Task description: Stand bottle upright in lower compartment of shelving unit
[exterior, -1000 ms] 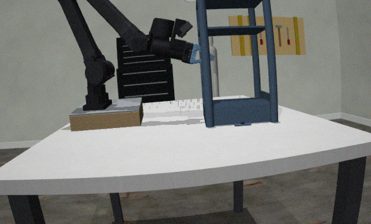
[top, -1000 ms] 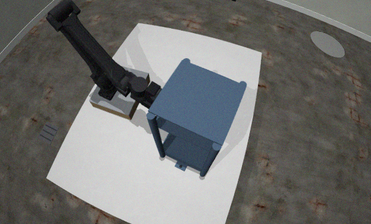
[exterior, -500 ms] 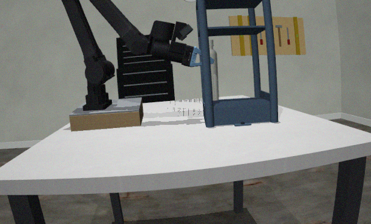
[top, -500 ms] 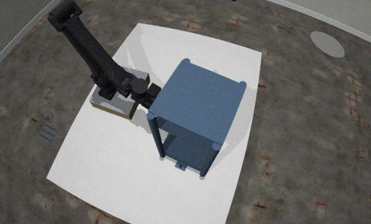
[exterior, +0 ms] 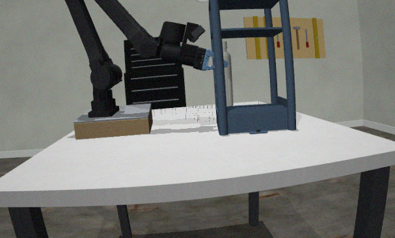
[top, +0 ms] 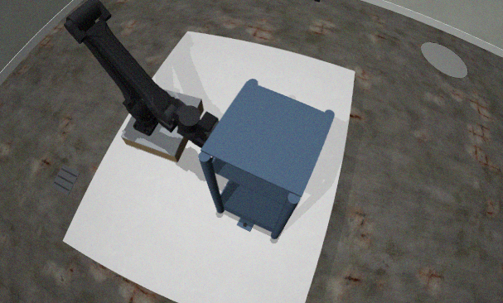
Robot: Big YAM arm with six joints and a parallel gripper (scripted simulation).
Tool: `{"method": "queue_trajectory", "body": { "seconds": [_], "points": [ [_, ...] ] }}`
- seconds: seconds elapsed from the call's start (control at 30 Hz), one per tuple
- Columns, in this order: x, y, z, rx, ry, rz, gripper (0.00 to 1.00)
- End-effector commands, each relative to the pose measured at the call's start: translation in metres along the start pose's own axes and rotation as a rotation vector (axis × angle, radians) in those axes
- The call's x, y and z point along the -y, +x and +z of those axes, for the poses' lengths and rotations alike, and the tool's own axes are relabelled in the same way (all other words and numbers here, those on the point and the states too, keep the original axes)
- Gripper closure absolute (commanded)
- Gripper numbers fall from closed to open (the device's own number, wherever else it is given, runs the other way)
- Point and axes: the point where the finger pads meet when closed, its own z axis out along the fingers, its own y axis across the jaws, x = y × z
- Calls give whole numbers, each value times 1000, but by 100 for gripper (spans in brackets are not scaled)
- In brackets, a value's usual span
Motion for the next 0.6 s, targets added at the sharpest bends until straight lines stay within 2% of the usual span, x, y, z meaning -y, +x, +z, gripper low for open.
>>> {"method": "queue_trajectory", "body": {
  "seconds": [0.0,0.3,0.47,0.57],
  "points": [
    [1,-39,10,89,-1,-8,74],
    [1,-37,11,86,-2,-8,74],
    [1,-30,11,75,-2,-7,74],
    [1,-17,10,58,-2,-5,74]
  ]
}}
